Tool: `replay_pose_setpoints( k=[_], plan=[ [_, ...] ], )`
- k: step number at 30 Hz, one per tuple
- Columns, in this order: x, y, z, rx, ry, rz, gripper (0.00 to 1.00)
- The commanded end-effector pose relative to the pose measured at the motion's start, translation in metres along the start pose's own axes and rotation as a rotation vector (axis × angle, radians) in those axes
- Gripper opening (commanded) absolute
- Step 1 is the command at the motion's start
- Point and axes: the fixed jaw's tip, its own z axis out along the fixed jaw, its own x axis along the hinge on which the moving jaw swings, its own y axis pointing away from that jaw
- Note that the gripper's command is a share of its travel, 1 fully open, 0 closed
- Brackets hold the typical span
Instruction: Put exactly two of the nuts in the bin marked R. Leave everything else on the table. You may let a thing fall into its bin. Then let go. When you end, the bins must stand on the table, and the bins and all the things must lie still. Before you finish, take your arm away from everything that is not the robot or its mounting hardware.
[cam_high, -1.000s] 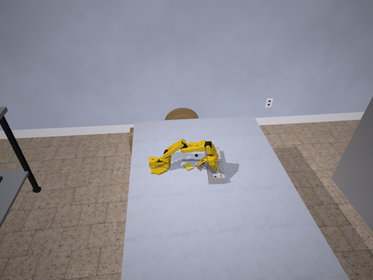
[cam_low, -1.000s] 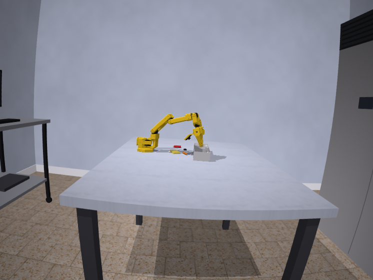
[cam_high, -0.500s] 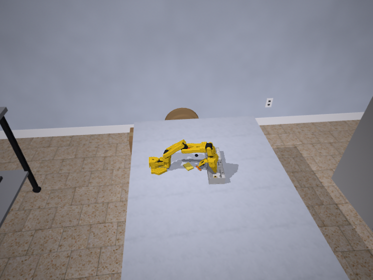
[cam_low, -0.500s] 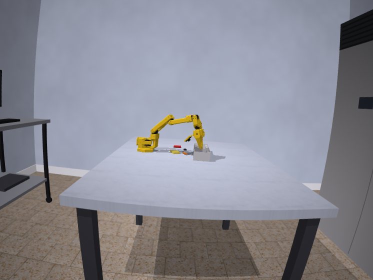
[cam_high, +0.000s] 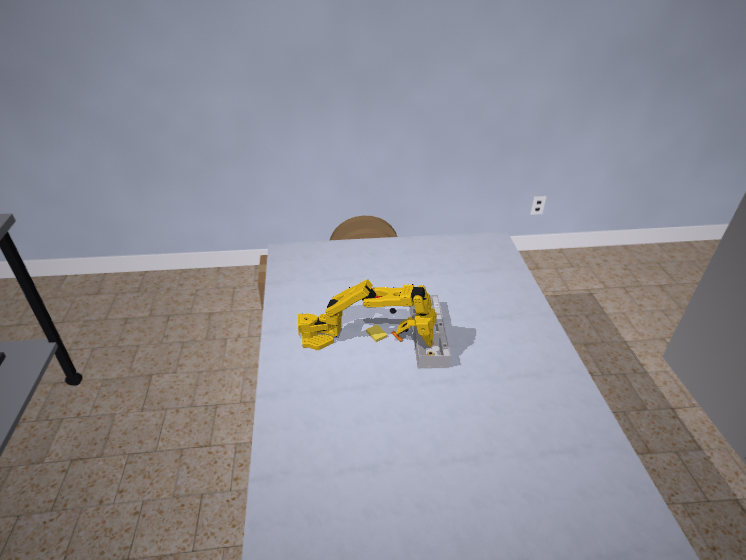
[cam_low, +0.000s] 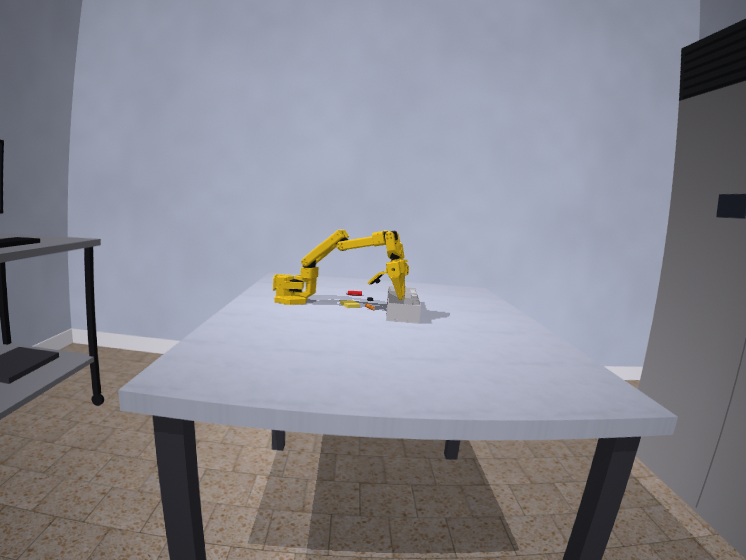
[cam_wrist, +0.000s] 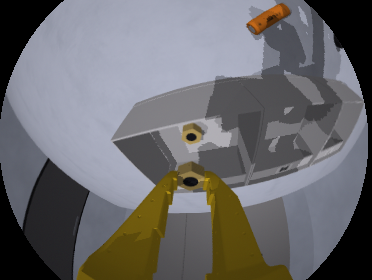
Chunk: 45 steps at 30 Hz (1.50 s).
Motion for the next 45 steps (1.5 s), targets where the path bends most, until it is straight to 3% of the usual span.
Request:
replay_pose_setpoints(
  k=[1,15,39,40,45],
  plan=[
    [0.007,-0.002,-0.008,0.003,0.043,-0.017,0.0],
    [0.004,-0.002,0.003,0.003,0.04,-0.017,0.0],
    [0.004,-0.002,0.004,0.003,0.04,-0.017,0.0],
    [0.01,-0.002,-0.008,0.002,0.099,-0.016,0.0],
    [0.01,-0.002,-0.008,0.002,0.099,-0.016,0.0]
  ],
)
